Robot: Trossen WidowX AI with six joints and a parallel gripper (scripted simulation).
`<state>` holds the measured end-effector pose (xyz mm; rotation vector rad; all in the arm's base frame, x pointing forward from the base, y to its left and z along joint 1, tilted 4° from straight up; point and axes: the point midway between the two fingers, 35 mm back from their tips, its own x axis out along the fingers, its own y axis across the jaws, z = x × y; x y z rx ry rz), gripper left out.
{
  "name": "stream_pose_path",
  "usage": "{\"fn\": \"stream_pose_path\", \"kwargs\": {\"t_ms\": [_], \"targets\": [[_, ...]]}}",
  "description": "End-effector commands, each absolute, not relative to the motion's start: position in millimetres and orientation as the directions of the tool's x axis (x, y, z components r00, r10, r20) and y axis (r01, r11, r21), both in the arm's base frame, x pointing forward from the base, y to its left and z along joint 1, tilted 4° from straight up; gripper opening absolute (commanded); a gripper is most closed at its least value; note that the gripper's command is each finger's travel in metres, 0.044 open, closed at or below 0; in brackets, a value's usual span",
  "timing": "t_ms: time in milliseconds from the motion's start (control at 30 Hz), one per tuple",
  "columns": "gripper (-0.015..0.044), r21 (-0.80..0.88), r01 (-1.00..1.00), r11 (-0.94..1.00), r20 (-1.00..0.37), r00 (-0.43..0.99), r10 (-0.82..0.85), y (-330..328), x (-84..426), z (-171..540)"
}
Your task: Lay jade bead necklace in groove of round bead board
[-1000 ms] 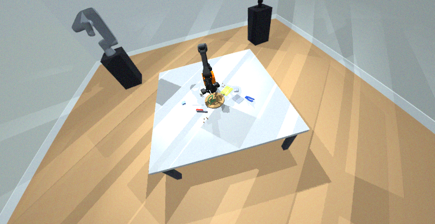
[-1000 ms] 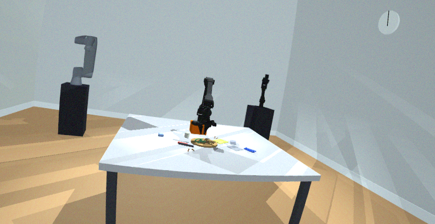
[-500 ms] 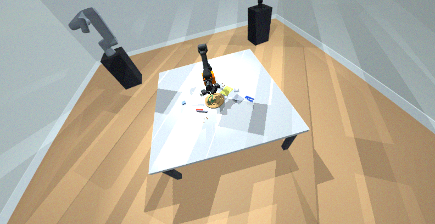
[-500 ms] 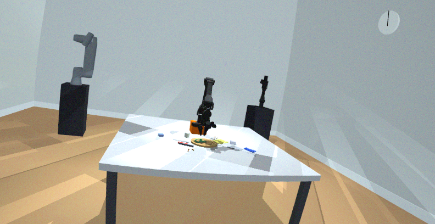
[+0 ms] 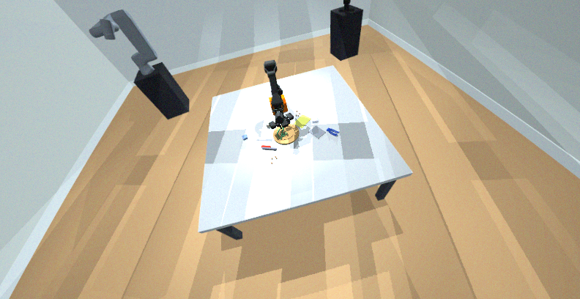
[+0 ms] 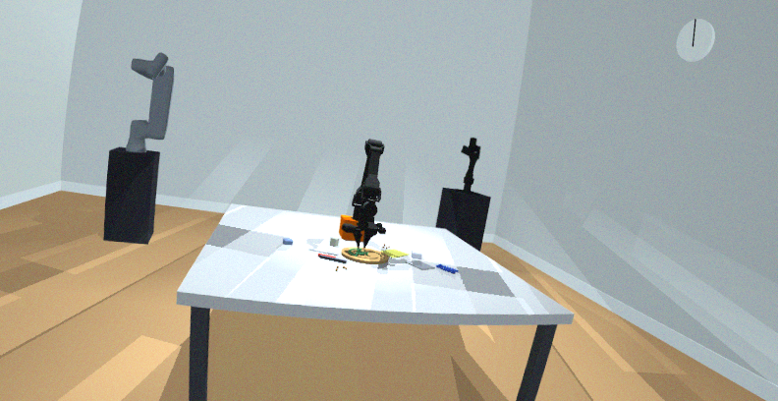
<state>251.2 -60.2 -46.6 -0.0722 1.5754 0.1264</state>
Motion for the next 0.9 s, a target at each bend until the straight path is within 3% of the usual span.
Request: {"fn": "stream_pose_path", "kwargs": {"t_ms": [0,367,533,867], "targets": [[0.0120,0.045,-0.128,0.991,-0.999,-0.026,0.042,-58.2,245.9,-52.9],[0.0120,0.045,-0.128,0.991,-0.999,-0.026,0.042,-58.2,245.9,-52.9],[0.0000,0.039,-0.126,0.991,-0.999,-0.020,0.037,-59.3,248.0,-51.0],[0.0000,0.039,-0.126,0.991,-0.999,-0.020,0.037,-59.3,248.0,-51.0]]}}
